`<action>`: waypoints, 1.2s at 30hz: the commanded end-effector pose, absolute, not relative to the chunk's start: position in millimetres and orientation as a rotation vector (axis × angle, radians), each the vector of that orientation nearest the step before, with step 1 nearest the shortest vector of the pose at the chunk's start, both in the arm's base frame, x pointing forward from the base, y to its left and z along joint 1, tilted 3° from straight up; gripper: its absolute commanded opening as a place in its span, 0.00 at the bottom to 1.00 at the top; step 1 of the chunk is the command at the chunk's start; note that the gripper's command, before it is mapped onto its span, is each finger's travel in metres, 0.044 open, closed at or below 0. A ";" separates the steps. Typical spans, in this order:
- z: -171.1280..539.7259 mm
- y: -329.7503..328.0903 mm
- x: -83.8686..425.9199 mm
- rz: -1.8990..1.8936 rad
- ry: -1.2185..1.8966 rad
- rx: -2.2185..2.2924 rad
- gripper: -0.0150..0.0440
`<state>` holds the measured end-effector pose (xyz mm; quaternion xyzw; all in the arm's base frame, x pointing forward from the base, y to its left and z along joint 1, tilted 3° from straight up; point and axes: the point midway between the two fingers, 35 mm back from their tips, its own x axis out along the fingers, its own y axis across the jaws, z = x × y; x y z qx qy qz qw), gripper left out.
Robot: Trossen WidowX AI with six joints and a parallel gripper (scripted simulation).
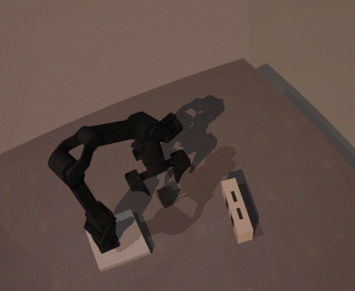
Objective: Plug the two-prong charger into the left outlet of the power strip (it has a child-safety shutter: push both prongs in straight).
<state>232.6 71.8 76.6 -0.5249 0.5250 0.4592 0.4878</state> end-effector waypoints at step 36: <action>19.8 67.7 232.2 1.114 1.288 -1.277 1.00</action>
